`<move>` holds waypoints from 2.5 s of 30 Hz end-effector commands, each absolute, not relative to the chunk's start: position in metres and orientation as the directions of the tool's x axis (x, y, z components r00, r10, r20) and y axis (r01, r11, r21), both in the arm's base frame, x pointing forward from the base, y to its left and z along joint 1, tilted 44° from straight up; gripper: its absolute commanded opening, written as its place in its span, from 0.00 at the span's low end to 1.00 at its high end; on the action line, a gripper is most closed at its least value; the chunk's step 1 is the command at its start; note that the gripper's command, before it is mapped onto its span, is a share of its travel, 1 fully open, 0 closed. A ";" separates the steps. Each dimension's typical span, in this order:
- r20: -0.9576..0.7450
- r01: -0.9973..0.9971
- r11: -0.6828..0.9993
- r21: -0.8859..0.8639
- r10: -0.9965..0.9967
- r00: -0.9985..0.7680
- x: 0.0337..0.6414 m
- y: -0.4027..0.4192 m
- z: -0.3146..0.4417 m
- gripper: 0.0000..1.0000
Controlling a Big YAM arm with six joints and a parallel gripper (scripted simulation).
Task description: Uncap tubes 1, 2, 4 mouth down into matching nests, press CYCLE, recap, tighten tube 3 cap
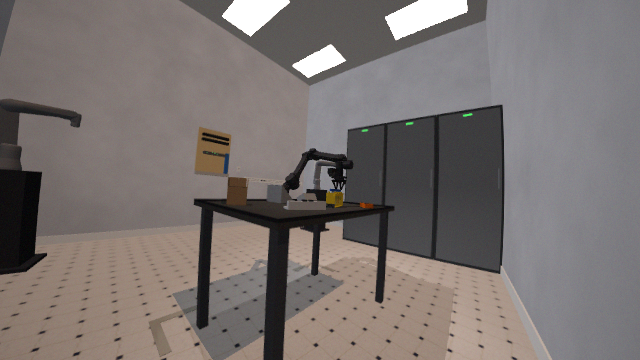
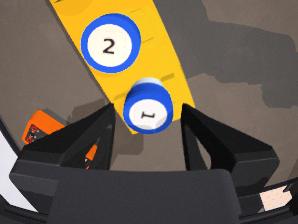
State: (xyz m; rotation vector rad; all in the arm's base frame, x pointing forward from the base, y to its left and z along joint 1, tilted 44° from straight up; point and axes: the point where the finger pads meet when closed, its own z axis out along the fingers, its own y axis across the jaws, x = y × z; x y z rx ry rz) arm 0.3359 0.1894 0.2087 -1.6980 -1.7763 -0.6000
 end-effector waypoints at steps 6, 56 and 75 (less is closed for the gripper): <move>0.691 0.991 0.091 -0.095 0.723 0.000 0.335 0.201 0.200 0.49; 0.667 0.902 0.378 0.208 0.620 -0.414 0.338 0.206 0.204 0.00; 0.360 0.398 0.693 0.601 0.210 -0.909 0.339 0.206 0.206 0.00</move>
